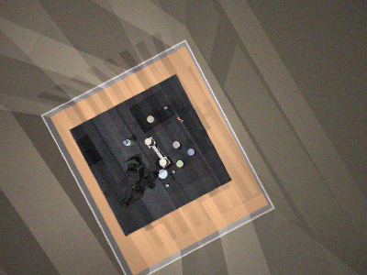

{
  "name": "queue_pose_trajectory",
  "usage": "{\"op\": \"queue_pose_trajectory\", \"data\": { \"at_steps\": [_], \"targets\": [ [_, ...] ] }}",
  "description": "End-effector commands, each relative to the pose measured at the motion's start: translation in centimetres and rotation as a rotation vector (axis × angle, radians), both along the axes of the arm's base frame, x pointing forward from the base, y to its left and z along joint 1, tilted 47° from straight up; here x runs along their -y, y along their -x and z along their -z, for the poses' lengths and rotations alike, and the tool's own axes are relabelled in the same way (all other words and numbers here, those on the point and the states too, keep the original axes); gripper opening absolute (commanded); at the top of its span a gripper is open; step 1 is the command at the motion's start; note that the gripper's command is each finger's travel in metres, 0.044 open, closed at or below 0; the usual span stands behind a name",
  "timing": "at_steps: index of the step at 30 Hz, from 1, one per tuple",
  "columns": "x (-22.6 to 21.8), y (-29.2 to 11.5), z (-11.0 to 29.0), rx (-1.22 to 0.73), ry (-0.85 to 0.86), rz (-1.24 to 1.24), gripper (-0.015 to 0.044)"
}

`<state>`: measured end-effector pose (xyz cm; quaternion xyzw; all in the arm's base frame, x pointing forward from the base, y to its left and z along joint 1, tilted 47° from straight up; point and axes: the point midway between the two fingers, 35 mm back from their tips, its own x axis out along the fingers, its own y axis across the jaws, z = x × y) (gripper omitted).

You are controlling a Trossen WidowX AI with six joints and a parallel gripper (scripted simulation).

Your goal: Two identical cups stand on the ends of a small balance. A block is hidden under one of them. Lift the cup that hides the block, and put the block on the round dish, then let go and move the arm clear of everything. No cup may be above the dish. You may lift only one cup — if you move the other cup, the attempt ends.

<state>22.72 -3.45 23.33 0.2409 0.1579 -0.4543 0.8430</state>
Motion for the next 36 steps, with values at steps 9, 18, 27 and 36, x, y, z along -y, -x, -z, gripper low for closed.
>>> {"op": "queue_pose_trajectory", "data": {
  "at_steps": [9,18,27,36],
  "targets": [
    [-3.9,-0.3,3.3,-0.316,0.174,-0.28,0.044],
    [-6.5,0.1,5.2,-0.508,0.307,-0.471,0.044],
    [-8.8,1.0,7.0,-0.696,0.454,-0.657,0.044],
    [-10.8,2.2,8.8,-0.879,0.615,-0.837,0.044]
  ]
}}
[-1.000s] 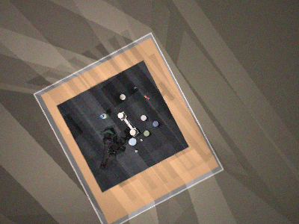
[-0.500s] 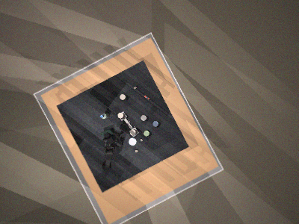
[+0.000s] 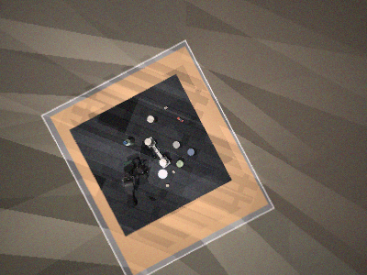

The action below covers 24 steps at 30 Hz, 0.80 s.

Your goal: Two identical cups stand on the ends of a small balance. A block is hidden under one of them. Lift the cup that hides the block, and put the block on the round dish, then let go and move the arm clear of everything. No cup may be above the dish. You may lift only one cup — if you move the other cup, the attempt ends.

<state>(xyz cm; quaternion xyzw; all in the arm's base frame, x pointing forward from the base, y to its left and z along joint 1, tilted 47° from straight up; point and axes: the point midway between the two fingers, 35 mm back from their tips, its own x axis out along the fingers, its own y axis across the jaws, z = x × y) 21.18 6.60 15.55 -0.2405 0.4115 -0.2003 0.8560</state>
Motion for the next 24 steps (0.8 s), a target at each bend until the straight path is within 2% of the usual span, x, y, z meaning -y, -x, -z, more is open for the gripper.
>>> {"op": "queue_pose_trajectory", "data": {
  "at_steps": [1,5,14,24],
  "targets": [
    [-0.9,0.8,1.2,-0.104,0.094,-0.105,0.044],
    [-1.5,1.3,1.8,-0.165,0.153,-0.176,0.044],
    [-1.6,1.3,1.8,-0.167,0.153,-0.175,0.044],
    [-2.9,-0.6,3.9,-0.114,0.003,0.093,0.044]
  ]
}}
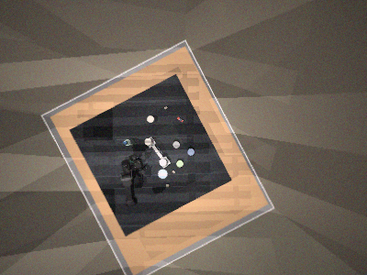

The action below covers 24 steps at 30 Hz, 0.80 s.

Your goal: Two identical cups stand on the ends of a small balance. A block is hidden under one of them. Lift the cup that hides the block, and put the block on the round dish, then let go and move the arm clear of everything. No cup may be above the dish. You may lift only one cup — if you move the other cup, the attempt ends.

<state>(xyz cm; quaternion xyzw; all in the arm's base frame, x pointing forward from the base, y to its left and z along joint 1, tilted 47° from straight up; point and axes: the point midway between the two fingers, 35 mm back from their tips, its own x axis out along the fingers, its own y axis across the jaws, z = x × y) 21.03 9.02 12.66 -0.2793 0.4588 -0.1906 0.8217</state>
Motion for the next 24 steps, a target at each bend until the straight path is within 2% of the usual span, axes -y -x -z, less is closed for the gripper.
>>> {"op": "queue_pose_trajectory", "data": {
  "at_steps": [1,9,24],
  "targets": [
    [-0.6,-0.9,1.4,0.023,-0.061,0.137,0.044],
    [-1.4,-2.5,4.1,0.064,-0.163,0.378,0.044],
    [-2.0,-5.3,9.0,0.237,-0.24,0.834,0.044]
  ]
}}
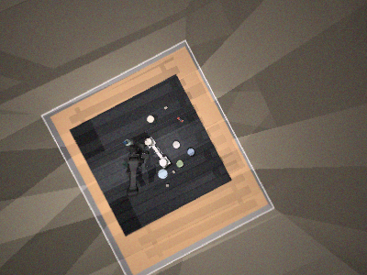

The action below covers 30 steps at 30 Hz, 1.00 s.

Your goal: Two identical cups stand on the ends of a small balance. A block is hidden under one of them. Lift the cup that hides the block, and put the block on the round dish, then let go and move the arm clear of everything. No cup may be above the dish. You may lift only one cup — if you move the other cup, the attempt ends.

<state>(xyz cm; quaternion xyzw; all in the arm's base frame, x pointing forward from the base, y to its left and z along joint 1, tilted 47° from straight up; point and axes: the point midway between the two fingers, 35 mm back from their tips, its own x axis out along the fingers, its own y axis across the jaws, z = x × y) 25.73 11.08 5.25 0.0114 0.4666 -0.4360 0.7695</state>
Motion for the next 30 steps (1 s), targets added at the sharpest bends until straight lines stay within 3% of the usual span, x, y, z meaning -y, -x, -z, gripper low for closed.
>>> {"op": "queue_pose_trajectory", "data": {
  "at_steps": [1,19,30],
  "targets": [
    [0.0,-0.8,1.9,0.043,-0.008,0.158,0.044],
    [1.0,-3.0,9.8,0.252,0.03,0.727,0.044],
    [1.3,-3.0,10.3,0.261,0.034,0.747,0.044]
  ]
}}
